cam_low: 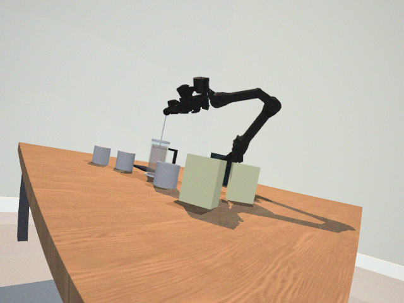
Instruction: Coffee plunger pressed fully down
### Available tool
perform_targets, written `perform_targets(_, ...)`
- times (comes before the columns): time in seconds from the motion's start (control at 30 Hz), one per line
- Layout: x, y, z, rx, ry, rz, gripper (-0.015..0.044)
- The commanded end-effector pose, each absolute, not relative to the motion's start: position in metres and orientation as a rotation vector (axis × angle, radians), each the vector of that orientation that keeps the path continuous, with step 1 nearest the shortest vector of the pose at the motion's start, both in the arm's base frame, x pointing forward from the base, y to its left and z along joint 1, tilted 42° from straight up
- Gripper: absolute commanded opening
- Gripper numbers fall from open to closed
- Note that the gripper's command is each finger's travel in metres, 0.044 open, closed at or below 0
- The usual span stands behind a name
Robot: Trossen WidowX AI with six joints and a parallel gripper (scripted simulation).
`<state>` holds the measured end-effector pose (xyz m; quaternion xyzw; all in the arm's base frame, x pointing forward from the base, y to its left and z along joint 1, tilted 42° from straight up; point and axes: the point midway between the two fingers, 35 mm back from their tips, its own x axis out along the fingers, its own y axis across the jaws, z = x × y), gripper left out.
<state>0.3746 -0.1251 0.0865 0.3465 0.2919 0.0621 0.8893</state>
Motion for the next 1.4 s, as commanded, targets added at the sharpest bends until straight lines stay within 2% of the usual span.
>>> perform_targets(0.0, 0.375, -0.122, 0.082, 0.719, 0.608, 0.126, 0.0120)
perform_targets(1.37, 0.379, -0.079, 0.029, 0.720, 0.608, 0.126, 0.0120)
